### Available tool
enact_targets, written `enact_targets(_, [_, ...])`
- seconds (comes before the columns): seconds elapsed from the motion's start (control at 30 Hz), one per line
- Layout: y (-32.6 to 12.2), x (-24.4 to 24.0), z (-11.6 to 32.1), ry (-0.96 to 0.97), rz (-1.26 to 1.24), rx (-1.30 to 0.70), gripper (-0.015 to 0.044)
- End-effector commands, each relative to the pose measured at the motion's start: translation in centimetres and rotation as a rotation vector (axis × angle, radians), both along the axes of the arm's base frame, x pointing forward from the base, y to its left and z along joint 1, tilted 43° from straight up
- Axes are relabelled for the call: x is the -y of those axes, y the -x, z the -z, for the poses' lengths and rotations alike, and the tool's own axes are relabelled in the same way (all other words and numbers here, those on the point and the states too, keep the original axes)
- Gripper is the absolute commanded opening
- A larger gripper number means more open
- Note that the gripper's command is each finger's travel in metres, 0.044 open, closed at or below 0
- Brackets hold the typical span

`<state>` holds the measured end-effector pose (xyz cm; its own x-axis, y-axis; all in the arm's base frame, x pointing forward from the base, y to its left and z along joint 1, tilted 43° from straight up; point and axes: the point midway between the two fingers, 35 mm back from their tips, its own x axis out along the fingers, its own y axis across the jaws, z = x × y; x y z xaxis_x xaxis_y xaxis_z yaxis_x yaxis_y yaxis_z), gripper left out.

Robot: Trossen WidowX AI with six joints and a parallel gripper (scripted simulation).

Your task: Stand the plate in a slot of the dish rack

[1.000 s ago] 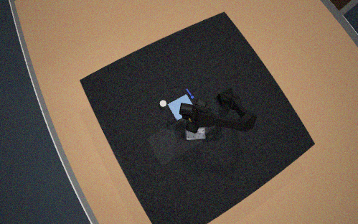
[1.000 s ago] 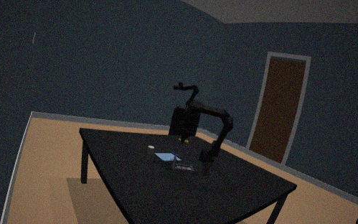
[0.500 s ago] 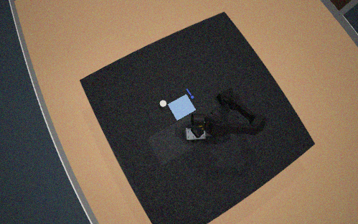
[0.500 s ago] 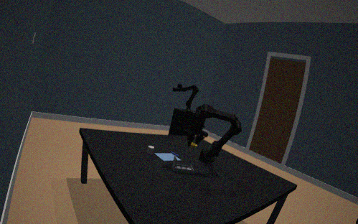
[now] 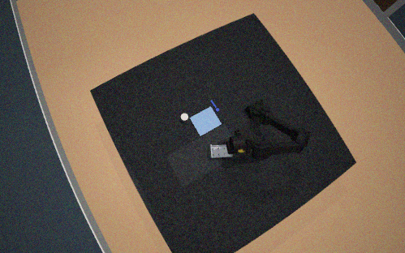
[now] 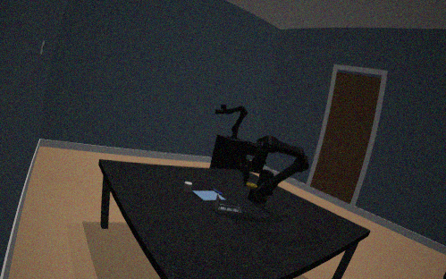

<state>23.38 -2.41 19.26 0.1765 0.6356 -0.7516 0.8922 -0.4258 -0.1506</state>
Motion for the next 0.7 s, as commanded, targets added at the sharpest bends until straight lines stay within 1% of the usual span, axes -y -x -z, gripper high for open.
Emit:
enact_targets(0.0, [0.6, -0.8, -0.2, -0.023, 0.067, -0.057, 0.0])
enact_targets(0.27, [0.7, -0.8, 0.0, -0.007, 0.055, -0.057, 0.0])
enact_targets(0.67, [1.3, -1.6, 3.9, 0.278, -0.152, -0.031, 0.0])
